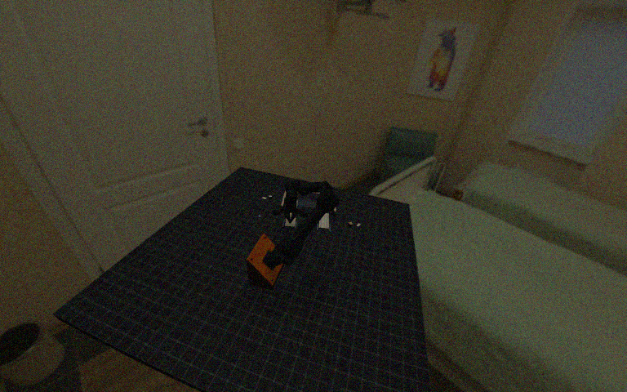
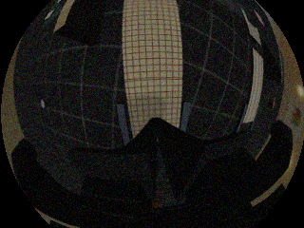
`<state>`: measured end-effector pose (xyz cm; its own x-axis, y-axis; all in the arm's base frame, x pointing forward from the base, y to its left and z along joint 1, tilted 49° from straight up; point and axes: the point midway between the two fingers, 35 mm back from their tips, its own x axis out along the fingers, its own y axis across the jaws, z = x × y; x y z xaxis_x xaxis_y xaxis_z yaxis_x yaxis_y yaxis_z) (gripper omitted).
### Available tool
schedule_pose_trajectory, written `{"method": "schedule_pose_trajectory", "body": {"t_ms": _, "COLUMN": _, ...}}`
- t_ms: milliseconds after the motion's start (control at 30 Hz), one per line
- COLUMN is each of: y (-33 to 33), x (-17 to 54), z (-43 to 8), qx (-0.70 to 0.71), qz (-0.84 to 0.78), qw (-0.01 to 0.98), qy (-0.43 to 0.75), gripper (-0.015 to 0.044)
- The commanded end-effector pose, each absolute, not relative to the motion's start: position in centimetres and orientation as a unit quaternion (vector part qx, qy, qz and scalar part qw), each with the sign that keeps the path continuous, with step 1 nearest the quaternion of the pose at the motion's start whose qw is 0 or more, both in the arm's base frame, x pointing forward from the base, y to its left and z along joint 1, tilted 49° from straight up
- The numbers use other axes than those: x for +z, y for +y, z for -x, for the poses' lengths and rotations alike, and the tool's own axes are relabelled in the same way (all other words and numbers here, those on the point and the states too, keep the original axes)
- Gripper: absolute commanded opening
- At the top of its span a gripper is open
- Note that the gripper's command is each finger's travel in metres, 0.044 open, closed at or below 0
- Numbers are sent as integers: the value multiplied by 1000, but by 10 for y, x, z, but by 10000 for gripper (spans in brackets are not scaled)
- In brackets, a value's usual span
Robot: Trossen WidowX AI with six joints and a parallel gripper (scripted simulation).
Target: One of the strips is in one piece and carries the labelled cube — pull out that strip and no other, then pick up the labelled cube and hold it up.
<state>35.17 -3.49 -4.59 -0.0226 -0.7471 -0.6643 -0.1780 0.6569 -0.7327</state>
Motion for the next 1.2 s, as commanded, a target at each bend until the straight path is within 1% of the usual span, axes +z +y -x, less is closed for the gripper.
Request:
{"method": "schedule_pose_trajectory", "body": {"t_ms": 0, "y": -38, "x": -47, "z": -351, "qx": -234, "qz": 343, "qw": 607, "qy": 678, "gripper": 0}}
{"method": "schedule_pose_trajectory", "body": {"t_ms": 467, "y": -39, "x": -48, "z": -351, "qx": -234, "qz": 343, "qw": 607, "qy": 678, "gripper": 0}}
{"method": "schedule_pose_trajectory", "body": {"t_ms": 1167, "y": -41, "x": -46, "z": -319, "qx": -234, "qz": 343, "qw": 606, "qy": 678, "gripper": 0}}
